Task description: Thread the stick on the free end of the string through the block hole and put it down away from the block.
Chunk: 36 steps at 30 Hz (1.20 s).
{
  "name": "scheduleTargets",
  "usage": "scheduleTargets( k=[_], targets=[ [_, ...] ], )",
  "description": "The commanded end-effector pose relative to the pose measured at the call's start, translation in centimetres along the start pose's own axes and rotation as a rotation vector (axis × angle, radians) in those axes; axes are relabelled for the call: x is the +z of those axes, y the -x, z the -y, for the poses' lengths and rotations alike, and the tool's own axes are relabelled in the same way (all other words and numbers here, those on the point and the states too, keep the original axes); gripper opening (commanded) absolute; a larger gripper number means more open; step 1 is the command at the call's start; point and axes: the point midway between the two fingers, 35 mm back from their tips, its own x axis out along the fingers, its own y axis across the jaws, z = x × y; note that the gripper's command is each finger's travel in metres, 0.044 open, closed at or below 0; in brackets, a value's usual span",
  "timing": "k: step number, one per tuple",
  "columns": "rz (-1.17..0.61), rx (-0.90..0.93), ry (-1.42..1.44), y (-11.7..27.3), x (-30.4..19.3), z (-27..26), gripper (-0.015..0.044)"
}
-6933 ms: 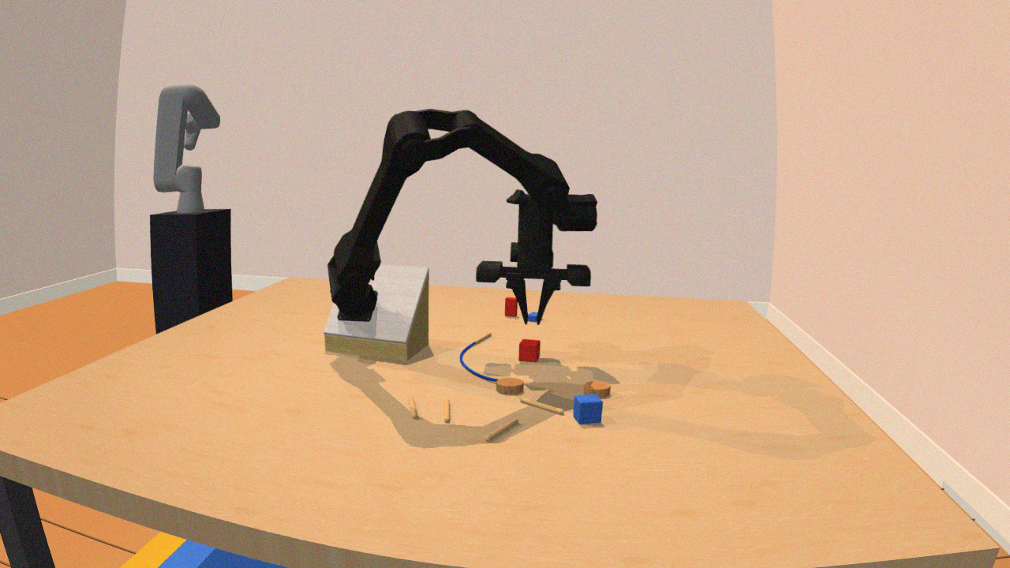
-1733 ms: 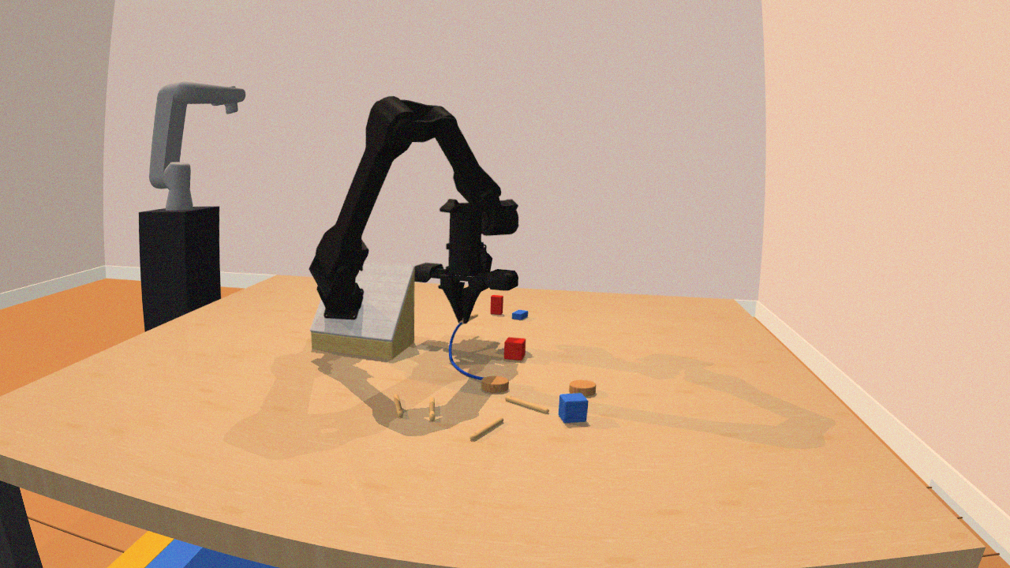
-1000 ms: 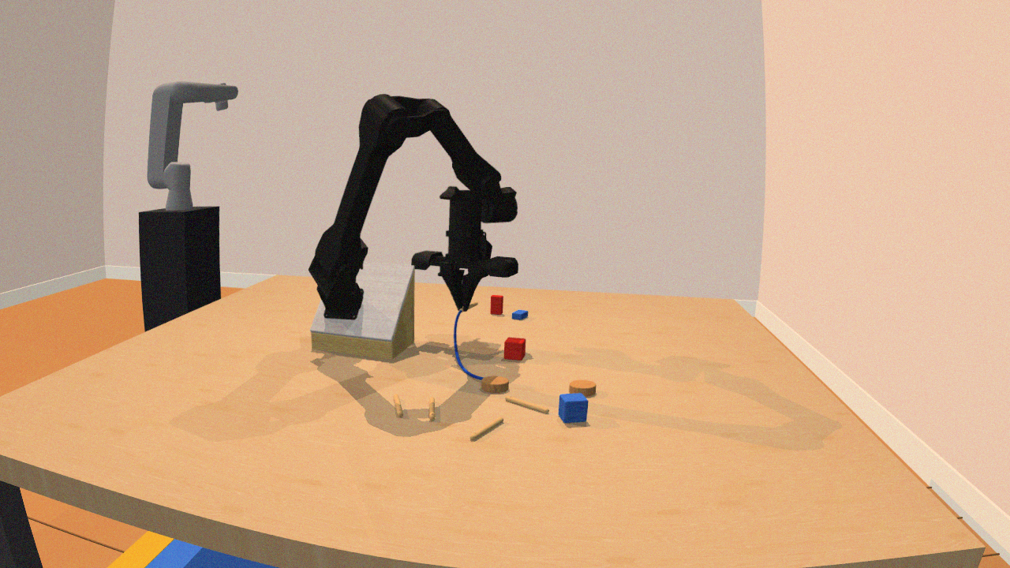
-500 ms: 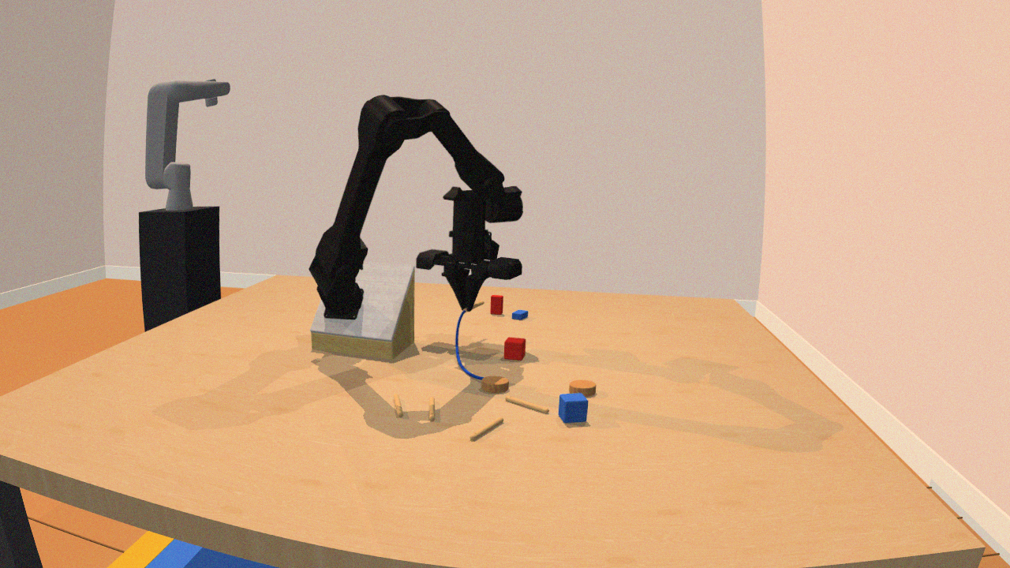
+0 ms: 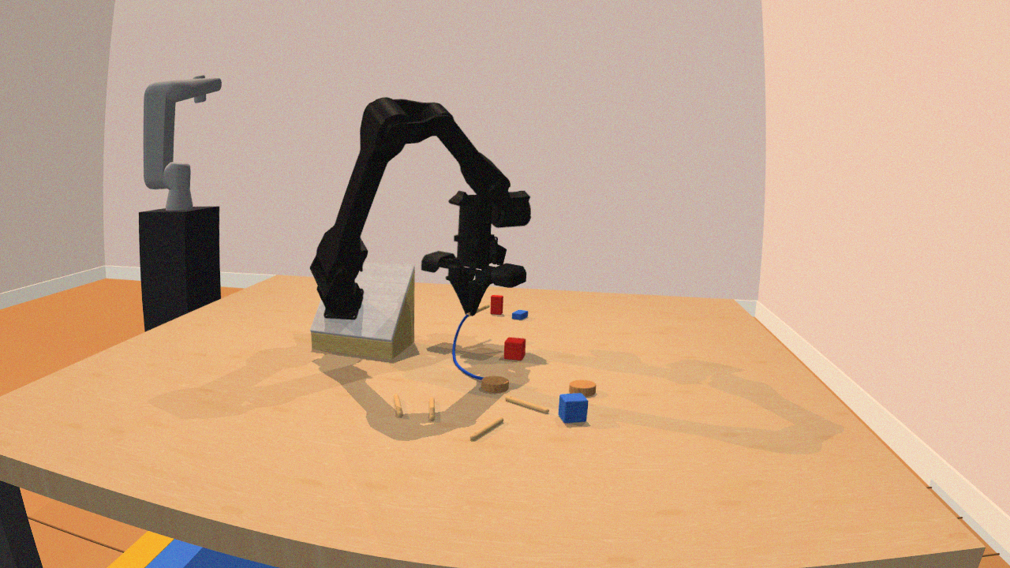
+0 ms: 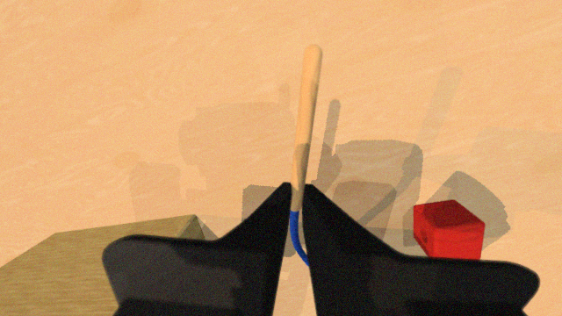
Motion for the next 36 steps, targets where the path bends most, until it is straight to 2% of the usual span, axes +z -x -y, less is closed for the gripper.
scheduleTargets(
  k=[1,36],
  targets=[
    [-0.001,0.006,0.036,0.1,-0.1,0.4,0.0000],
    [-0.030,0.066,0.482,0.9,-1.8,4.0,0.0000]
  ],
)
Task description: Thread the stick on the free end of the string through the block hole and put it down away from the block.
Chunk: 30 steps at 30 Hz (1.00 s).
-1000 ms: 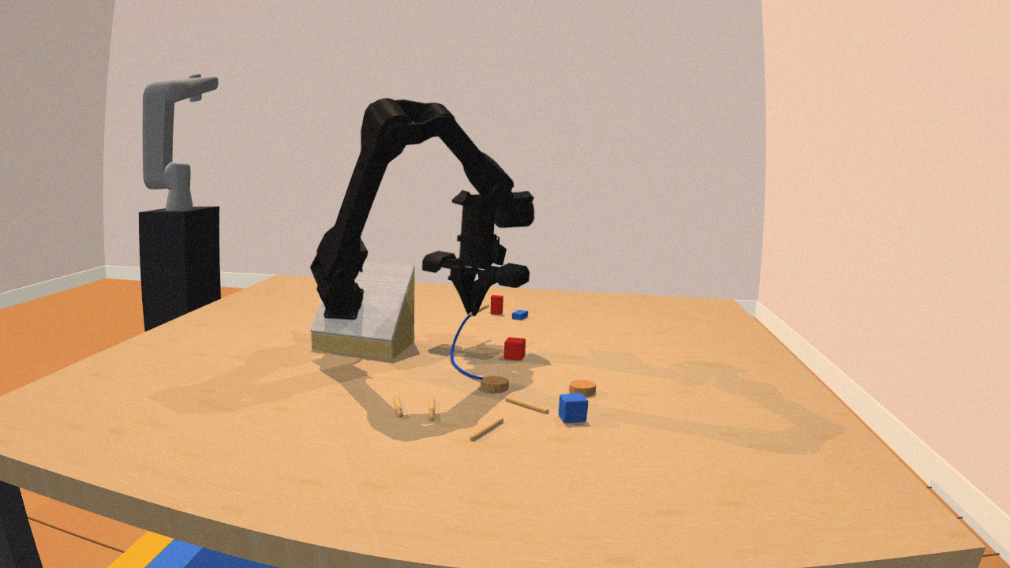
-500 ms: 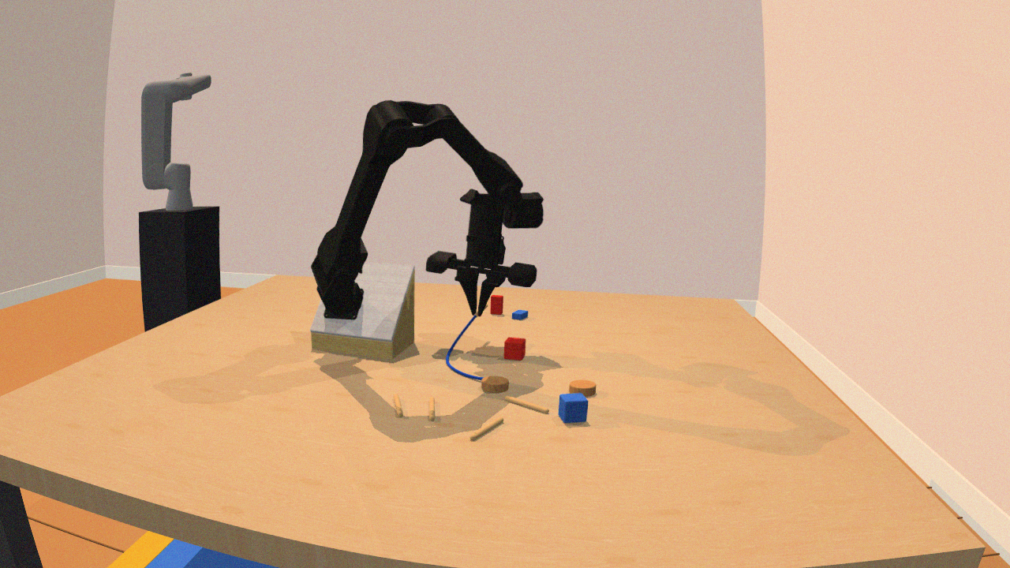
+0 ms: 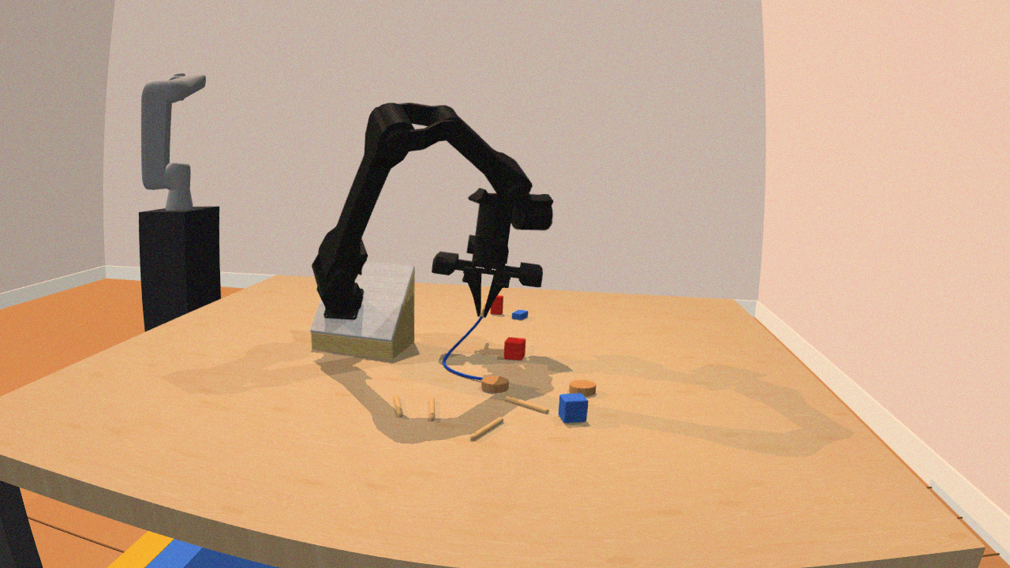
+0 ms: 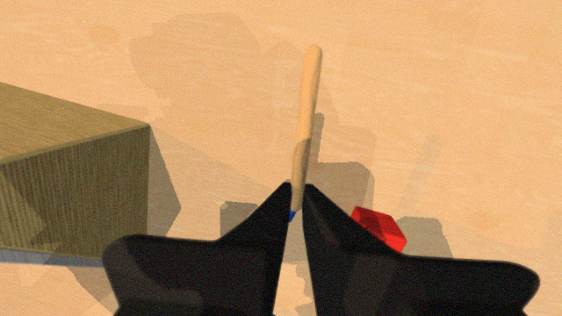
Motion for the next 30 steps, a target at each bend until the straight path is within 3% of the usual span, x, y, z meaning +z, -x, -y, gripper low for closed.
scheduleTargets(
  k=[1,30],
  targets=[
    [-0.003,0.004,0.042,0.1,-0.4,0.4,0.0000],
    [0.000,0.062,0.417,0.7,-3.5,2.0,0.0000]
  ],
)
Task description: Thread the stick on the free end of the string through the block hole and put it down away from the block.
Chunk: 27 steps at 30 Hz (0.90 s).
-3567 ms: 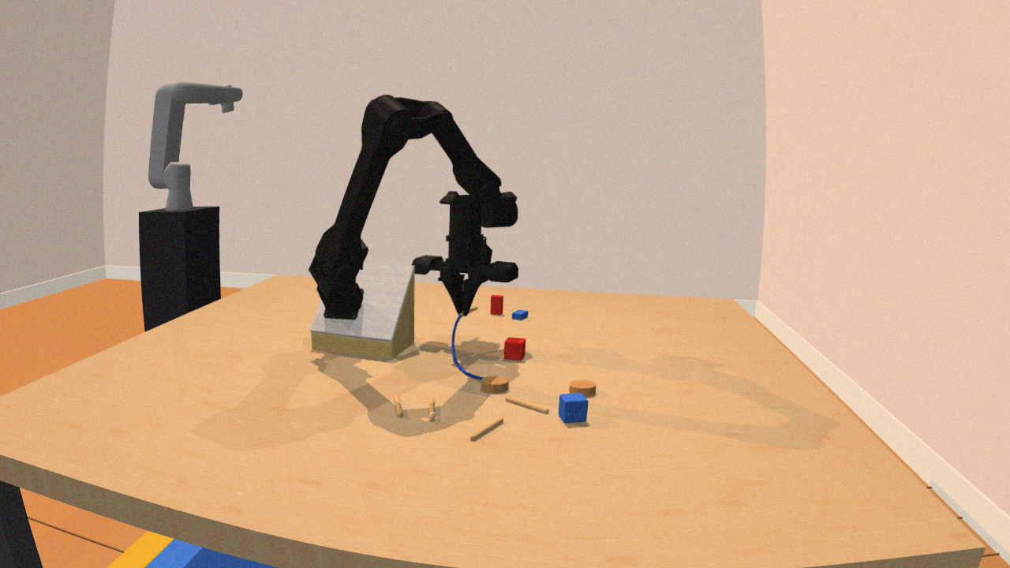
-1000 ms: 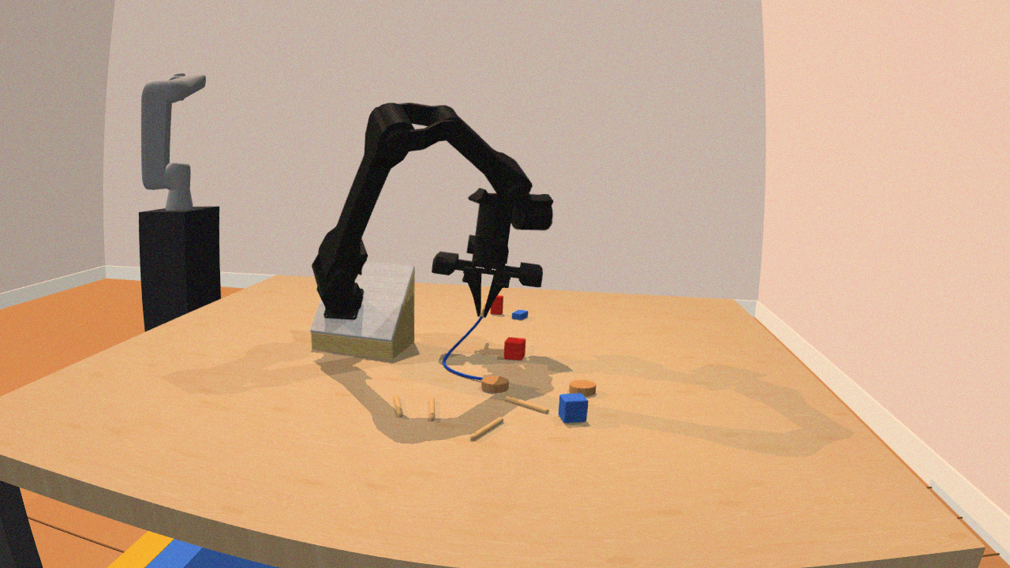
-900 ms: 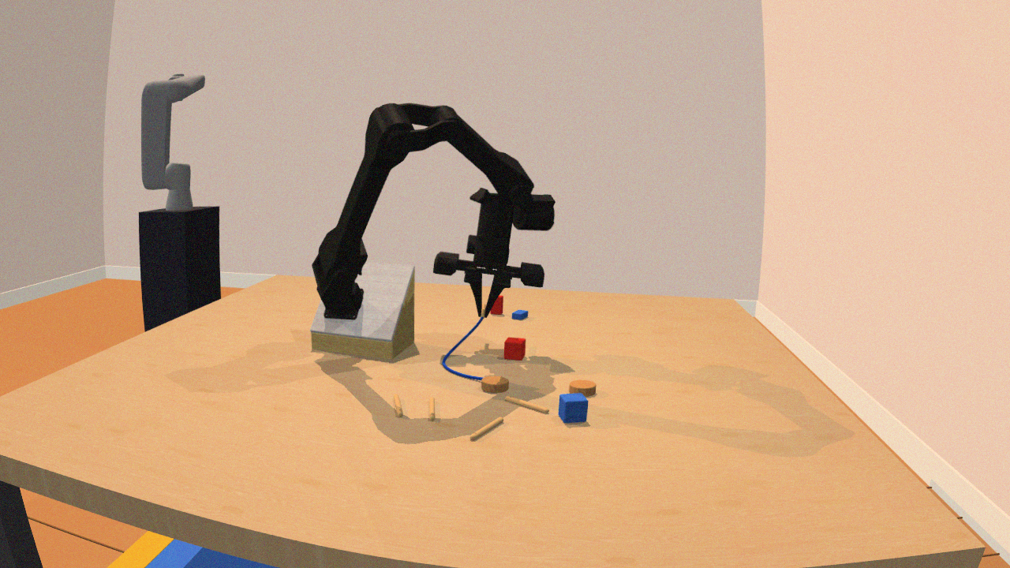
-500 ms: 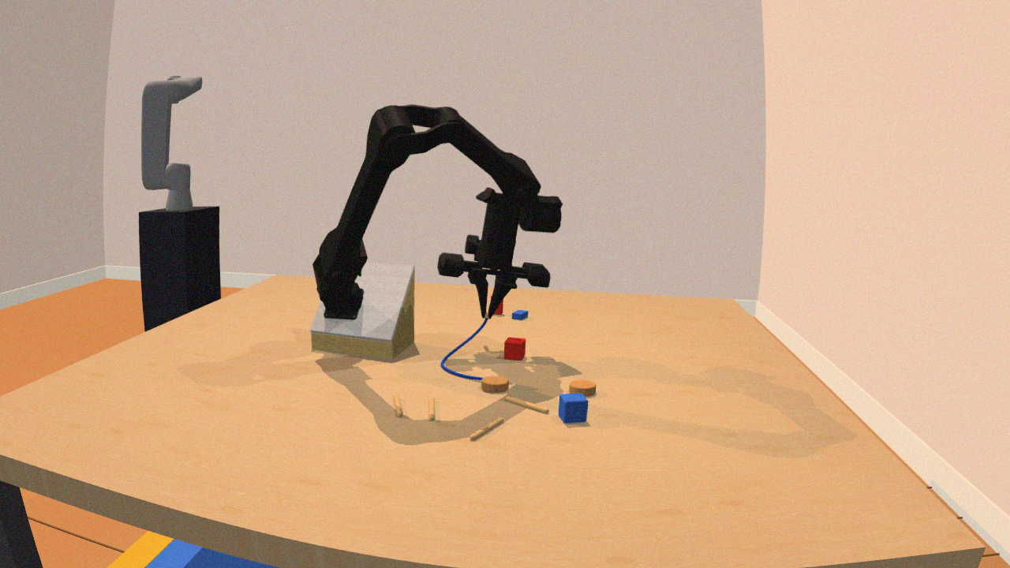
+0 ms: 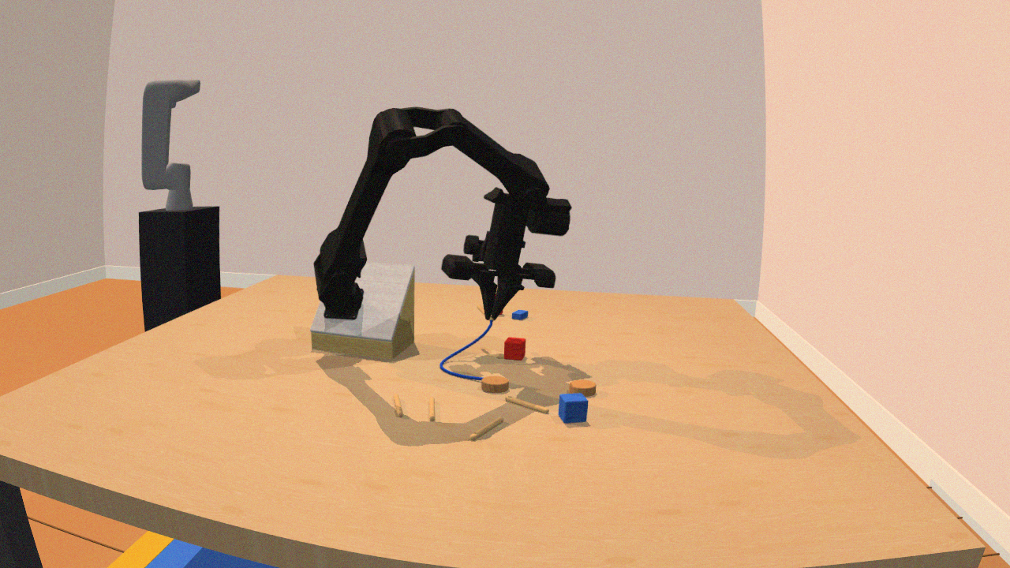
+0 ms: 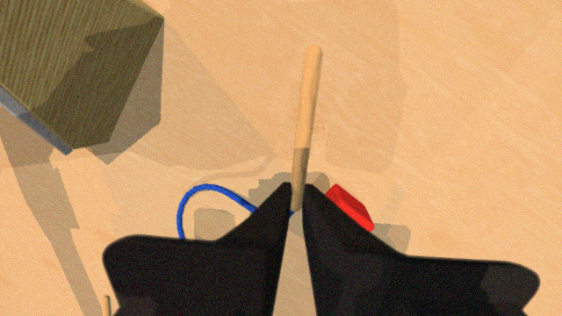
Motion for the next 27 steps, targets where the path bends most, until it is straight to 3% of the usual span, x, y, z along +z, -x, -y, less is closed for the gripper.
scheduleTargets(
  k=[1,27],
  targets=[
    [-0.001,0.005,0.042,0.1,-0.5,0.1,0.0000],
    [0.023,0.052,0.380,0.5,-3.7,0.0,0.0000]
  ],
)
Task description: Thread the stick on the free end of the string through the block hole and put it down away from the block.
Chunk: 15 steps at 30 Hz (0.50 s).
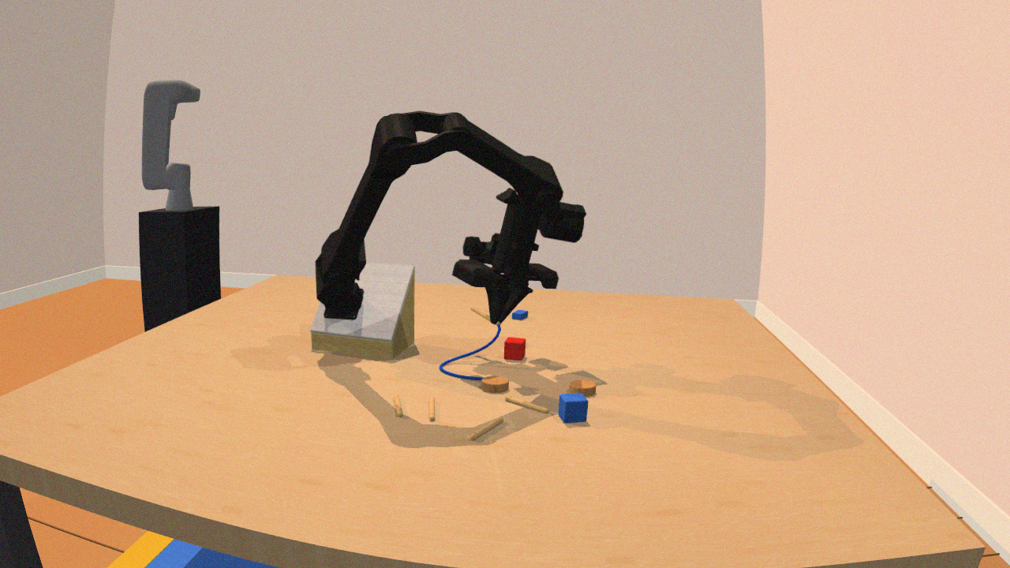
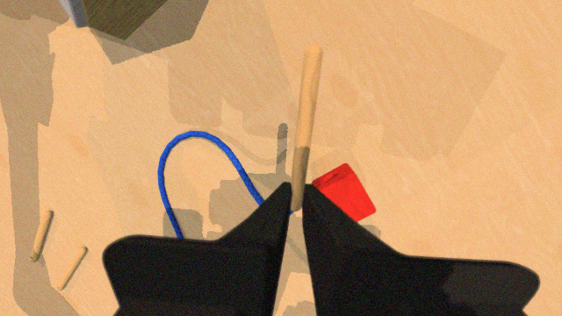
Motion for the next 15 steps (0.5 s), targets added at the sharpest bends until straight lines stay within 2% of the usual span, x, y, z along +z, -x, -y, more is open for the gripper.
scheduleTargets(
  k=[1,15],
  targets=[
    [0.002,0.005,0.042,0.1,-0.5,-0.2,0.0000],
    [0.022,0.025,0.225,0.3,-2.1,-1.0,0.0000]
  ],
)
